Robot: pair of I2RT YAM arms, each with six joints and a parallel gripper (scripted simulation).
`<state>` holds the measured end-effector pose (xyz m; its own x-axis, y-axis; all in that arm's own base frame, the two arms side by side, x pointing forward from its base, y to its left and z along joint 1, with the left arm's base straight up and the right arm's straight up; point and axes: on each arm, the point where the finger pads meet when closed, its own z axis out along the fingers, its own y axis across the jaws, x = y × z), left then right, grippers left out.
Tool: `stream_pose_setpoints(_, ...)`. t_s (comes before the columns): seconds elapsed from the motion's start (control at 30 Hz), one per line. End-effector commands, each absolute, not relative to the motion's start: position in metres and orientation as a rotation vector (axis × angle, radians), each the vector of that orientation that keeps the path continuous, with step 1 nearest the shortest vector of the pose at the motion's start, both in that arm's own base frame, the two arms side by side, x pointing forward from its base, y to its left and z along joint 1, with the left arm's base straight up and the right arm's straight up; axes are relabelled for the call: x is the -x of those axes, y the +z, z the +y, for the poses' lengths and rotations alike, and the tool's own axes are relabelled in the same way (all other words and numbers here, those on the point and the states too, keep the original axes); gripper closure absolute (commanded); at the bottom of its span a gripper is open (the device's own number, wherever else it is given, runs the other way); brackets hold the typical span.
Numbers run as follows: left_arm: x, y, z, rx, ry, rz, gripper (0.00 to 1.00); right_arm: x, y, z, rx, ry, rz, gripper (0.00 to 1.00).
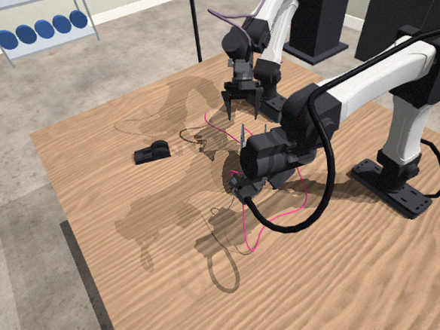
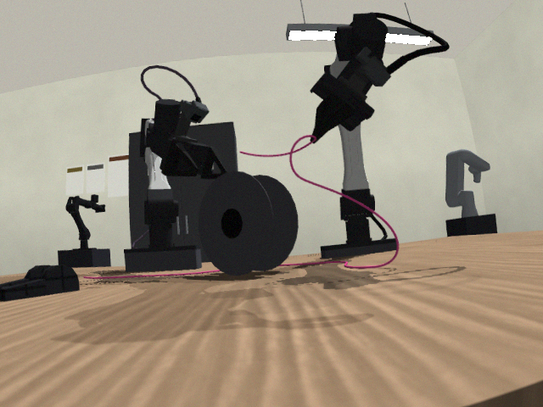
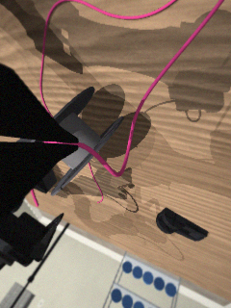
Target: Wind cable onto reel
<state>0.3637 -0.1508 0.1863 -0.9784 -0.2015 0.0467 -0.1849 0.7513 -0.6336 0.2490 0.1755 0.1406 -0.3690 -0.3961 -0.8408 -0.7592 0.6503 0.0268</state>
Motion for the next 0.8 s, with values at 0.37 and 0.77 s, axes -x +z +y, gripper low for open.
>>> stream_pose_setpoints(0.37,-0.364,0.187,-0.161,0.340,-1.030,2.870,1.00,-0.255,0.156,0.180,0.910,0.523,1.919,0.25)
stream_pose_setpoints(0.77,-0.346,0.192,-0.179,0.327,-1.033,2.860,1.00,-0.252,0.149,0.179,0.912,0.525,1.933,0.25)
